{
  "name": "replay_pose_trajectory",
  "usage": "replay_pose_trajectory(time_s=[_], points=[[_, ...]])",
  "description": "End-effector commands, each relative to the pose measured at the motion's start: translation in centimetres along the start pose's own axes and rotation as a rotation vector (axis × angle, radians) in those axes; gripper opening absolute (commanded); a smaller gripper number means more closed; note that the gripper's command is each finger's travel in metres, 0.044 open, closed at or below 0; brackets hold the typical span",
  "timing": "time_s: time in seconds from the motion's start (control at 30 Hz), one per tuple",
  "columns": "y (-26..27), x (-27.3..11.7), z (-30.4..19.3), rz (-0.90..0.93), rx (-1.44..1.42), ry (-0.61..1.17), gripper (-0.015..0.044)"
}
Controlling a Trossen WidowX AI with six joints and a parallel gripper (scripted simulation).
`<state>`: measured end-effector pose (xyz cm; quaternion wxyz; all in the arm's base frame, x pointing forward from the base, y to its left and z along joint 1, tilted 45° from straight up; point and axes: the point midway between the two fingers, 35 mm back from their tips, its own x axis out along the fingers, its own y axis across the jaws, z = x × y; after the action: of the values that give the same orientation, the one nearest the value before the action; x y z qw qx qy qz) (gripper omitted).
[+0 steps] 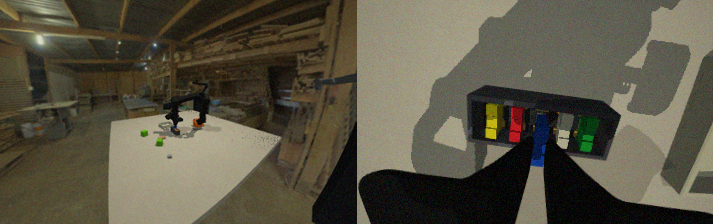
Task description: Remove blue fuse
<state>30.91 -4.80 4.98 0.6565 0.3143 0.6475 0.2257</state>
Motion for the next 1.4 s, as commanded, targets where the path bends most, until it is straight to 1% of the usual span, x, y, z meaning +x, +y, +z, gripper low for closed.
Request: replay_pose_trajectory(time_s=[0.0, 0.6, 1.1, 1.37], points=[[0.0, -0.3, 0.1, -0.006, -0.006, 0.0, 0.0], [0.0, -1.2, 0.0, -0.005, -0.005, 0.0, 0.0], [0.0, -3.3, 0.0, -0.005, -0.005, 0.0, 0.0], [-3.4, -3.8, 1.1, -0.013, -0.004, -0.002, 0.0]])
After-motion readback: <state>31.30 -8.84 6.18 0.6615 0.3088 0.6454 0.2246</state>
